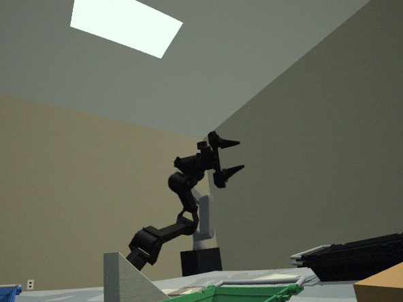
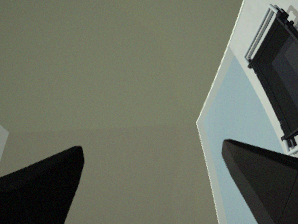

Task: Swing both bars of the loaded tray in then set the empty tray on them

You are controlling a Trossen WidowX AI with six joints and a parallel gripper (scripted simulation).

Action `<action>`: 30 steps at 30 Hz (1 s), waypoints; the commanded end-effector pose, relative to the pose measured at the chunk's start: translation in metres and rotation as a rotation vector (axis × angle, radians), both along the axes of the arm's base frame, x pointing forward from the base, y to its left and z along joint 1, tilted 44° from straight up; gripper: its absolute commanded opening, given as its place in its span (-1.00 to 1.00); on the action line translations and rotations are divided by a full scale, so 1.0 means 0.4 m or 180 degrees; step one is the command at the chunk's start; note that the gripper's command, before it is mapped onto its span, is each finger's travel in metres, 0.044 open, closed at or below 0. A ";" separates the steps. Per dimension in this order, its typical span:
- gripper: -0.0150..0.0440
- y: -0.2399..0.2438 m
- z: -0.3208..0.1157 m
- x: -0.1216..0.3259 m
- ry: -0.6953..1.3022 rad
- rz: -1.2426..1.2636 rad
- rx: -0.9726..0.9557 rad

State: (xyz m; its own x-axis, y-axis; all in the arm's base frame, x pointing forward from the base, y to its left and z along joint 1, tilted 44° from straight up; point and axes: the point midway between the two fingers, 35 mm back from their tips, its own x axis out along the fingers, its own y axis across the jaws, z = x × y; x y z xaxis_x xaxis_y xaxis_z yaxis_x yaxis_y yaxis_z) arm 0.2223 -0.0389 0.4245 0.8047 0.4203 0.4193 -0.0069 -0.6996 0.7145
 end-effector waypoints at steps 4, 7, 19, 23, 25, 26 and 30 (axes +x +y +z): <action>0.51 0.000 0.000 0.000 0.0000 0.0000 0.0000; 0.24 0.000 0.000 0.000 0.0000 0.0000 0.0000; -0.19 -0.085 -0.161 0.313 0.2939 0.1261 0.4568; -0.19 -0.072 -0.238 0.376 0.3680 0.1280 0.5805; -0.19 -0.060 -0.276 0.400 0.4000 0.1218 0.6364; -0.19 -0.053 -0.296 0.410 0.4157 0.1168 0.6651; -0.19 -0.017 -0.379 0.443 0.4734 0.0805 0.7852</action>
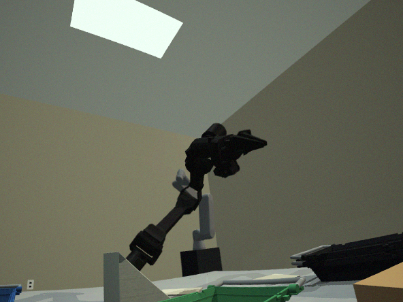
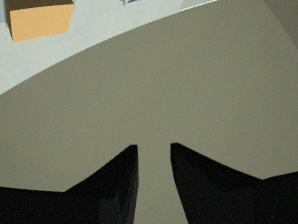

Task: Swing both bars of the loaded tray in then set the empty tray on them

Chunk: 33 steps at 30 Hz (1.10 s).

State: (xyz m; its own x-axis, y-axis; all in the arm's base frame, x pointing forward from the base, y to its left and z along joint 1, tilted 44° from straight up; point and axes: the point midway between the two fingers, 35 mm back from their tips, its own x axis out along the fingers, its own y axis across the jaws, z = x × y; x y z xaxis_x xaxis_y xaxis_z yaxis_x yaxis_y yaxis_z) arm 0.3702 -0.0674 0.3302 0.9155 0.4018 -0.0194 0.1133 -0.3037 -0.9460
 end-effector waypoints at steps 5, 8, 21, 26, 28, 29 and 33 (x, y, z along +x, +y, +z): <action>-0.19 0.114 -0.248 0.089 0.2958 -0.0290 0.2809; -0.19 0.155 -0.307 0.083 0.3739 -0.0583 0.3397; -0.19 0.334 -0.478 -0.045 0.6691 -0.3421 0.5052; -0.19 0.335 -0.479 -0.046 0.6712 -0.3464 0.5059; -0.19 0.335 -0.479 -0.046 0.6712 -0.3464 0.5059; -0.19 0.335 -0.479 -0.046 0.6712 -0.3464 0.5059; -0.19 0.335 -0.479 -0.046 0.6712 -0.3464 0.5059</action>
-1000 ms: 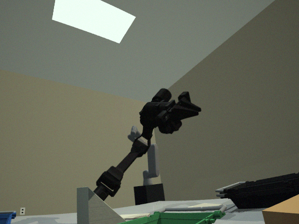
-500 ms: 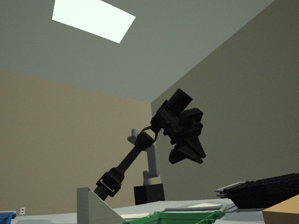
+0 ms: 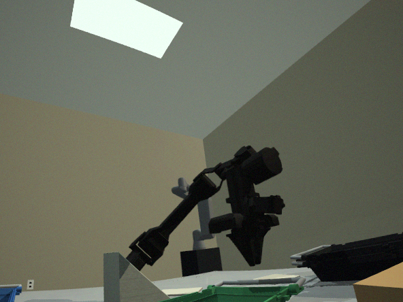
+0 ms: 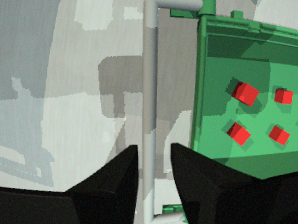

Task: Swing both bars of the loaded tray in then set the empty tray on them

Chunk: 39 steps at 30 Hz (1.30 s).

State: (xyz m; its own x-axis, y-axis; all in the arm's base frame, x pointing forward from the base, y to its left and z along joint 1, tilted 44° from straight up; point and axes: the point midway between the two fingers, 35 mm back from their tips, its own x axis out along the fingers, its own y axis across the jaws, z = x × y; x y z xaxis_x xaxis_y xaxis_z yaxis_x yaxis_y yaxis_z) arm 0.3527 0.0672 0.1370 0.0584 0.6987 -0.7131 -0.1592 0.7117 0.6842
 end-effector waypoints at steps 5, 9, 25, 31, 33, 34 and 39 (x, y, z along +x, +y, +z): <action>-0.19 0.006 -0.004 -0.001 0.0110 -0.0065 -0.0008; -0.19 0.030 -0.030 0.003 0.0110 -0.0065 -0.0009; -0.19 0.088 -0.098 0.005 0.0108 -0.0065 -0.0001; -0.19 0.031 -0.082 0.006 0.0109 -0.0065 -0.0005; -0.19 0.017 -0.084 0.007 0.0109 -0.0065 -0.0005; -0.19 0.011 -0.085 0.007 0.0110 -0.0065 -0.0006; -0.19 -0.016 -0.098 0.010 0.0110 -0.0065 -0.0008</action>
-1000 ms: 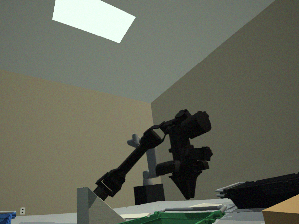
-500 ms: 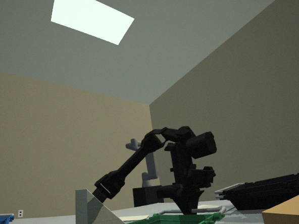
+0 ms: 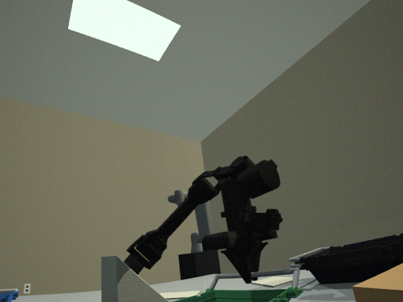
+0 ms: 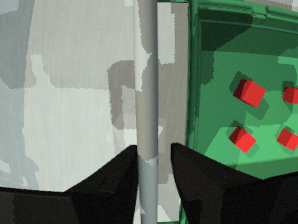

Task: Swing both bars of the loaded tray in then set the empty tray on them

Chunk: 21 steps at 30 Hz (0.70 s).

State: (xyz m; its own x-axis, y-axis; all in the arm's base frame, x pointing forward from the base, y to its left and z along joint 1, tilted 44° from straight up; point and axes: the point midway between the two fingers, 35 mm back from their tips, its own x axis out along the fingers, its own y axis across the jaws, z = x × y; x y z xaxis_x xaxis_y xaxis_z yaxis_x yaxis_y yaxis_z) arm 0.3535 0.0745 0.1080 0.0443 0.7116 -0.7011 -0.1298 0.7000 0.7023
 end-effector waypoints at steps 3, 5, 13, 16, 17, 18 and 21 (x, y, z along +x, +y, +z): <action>-0.19 -0.047 -0.035 0.010 0.0011 -0.0028 -0.0070; -0.19 -0.054 -0.043 0.011 0.0011 -0.0028 -0.0071; -0.19 -0.074 -0.132 0.023 0.0010 -0.0028 -0.0072; -0.19 -0.079 -0.130 0.023 0.0010 -0.0028 -0.0073; -0.19 -0.084 -0.124 0.024 0.0010 -0.0028 -0.0074; -0.19 -0.090 -0.116 0.024 0.0011 -0.0028 -0.0075; -0.19 -0.117 -0.080 0.022 0.0011 -0.0029 -0.0077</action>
